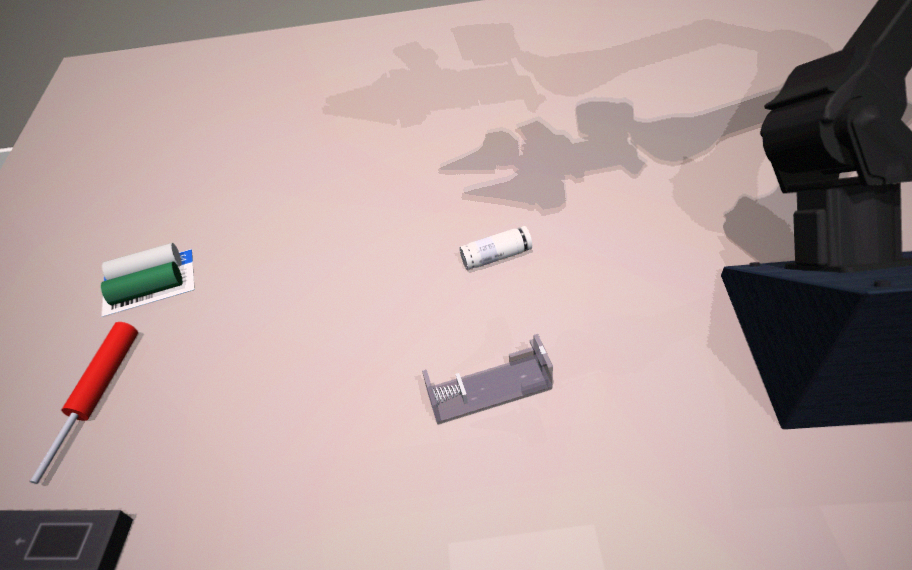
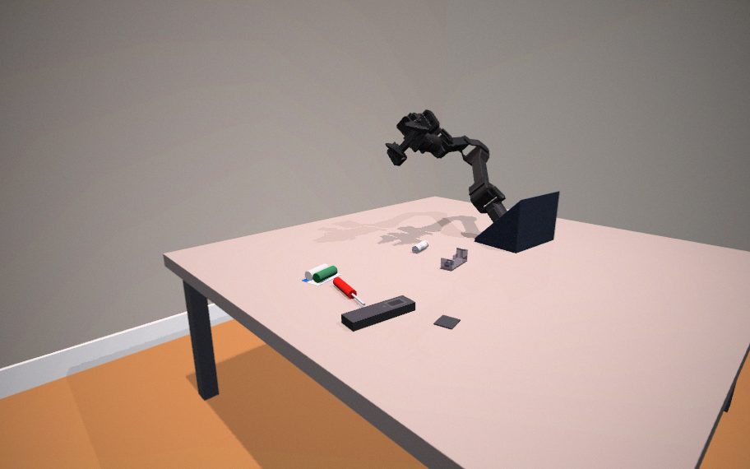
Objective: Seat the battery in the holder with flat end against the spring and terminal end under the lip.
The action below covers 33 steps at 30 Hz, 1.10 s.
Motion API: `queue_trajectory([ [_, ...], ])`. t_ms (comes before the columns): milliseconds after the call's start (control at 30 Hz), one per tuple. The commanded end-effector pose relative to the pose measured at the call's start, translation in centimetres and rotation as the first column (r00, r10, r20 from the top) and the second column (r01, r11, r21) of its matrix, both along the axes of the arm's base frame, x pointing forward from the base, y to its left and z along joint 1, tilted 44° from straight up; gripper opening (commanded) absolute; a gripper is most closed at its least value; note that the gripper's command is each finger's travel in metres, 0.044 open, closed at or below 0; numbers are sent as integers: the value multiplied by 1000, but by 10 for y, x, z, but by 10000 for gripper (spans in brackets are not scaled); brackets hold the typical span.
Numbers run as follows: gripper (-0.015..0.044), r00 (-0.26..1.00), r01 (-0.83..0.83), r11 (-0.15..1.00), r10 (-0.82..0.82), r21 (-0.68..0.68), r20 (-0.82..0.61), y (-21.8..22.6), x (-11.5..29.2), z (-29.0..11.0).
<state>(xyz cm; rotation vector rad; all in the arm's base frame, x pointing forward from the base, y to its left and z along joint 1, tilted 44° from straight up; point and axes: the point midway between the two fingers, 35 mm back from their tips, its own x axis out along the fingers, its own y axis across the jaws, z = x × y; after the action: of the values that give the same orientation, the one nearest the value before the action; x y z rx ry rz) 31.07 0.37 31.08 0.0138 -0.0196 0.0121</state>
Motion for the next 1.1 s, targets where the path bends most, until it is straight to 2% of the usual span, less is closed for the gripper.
queue_trajectory([
  [0,374,1000,8,1000,-8,-1,-15,-1,2,-3],
  [67,321,988,69,997,-71,-19,-138,-12,12,-27],
  [167,245,889,187,977,-214,-106,-405,-37,24,-84],
  [333,245,546,247,903,-428,-350,-720,-76,7,-164],
  [467,245,192,136,823,-568,-552,-800,-104,-26,-204],
  [600,245,-126,-90,739,-674,-668,-728,-127,-59,-219],
  [667,245,-172,-136,724,-689,-676,-704,-131,-64,-220],
  [1067,245,-173,-138,725,-688,-675,-705,-137,-65,-226],
])
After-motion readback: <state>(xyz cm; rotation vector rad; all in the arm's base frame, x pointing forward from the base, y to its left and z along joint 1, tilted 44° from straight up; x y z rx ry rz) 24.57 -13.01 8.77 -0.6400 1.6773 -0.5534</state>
